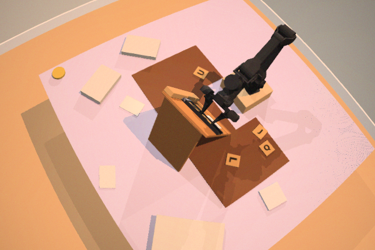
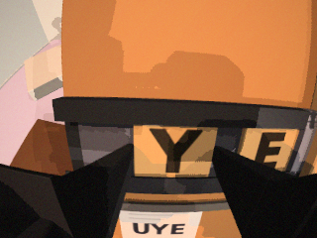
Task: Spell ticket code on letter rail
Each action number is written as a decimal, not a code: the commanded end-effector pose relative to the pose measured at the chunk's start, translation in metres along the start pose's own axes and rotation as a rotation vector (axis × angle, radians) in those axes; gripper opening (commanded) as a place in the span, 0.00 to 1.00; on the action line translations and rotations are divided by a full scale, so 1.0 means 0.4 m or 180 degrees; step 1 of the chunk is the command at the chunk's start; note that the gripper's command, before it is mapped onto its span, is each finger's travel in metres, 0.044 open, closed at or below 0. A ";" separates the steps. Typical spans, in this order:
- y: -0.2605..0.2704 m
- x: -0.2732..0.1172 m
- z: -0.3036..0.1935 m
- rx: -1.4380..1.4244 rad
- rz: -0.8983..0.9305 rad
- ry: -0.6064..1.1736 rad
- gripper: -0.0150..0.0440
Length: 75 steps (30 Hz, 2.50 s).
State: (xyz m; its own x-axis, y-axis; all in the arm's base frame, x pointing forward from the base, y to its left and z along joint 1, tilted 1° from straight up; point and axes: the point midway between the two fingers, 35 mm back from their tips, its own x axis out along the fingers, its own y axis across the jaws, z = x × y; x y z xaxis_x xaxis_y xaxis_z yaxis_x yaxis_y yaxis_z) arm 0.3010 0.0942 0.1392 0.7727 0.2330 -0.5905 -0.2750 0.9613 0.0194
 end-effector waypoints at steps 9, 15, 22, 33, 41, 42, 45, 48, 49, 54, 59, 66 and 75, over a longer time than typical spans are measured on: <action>-0.015 0.000 0.001 -0.0012 0.0004 -0.0009 0.25; -0.022 0.000 0.001 -0.0013 0.0003 -0.0009 0.25; -0.030 0.000 0.001 -0.0014 0.0003 -0.0010 0.25; -0.029 0.000 0.000 -0.0002 -0.0003 -0.0001 0.61; -0.030 -0.027 0.000 -0.0014 0.0003 -0.0008 0.75; -0.030 -0.031 0.000 -0.0014 0.0003 -0.0008 0.75; -0.030 -0.041 0.000 -0.0014 0.0003 -0.0007 0.75; -0.030 -0.043 0.000 -0.0014 0.0003 -0.0007 0.75; -0.030 -0.045 0.001 -0.0014 0.0003 -0.0007 0.75; -0.031 -0.055 0.000 -0.0014 0.0003 -0.0006 0.75; -0.032 -0.065 0.000 -0.0014 0.0003 -0.0005 0.75; -0.033 -0.079 0.000 -0.0014 0.0003 -0.0004 0.75; -0.033 -0.096 0.000 -0.0014 0.0002 -0.0003 0.75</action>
State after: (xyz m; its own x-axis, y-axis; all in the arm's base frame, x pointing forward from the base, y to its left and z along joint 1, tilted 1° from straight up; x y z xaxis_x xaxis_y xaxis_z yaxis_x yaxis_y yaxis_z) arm 0.2769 0.0728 0.1602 0.7744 0.2305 -0.5892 -0.2724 0.9620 0.0182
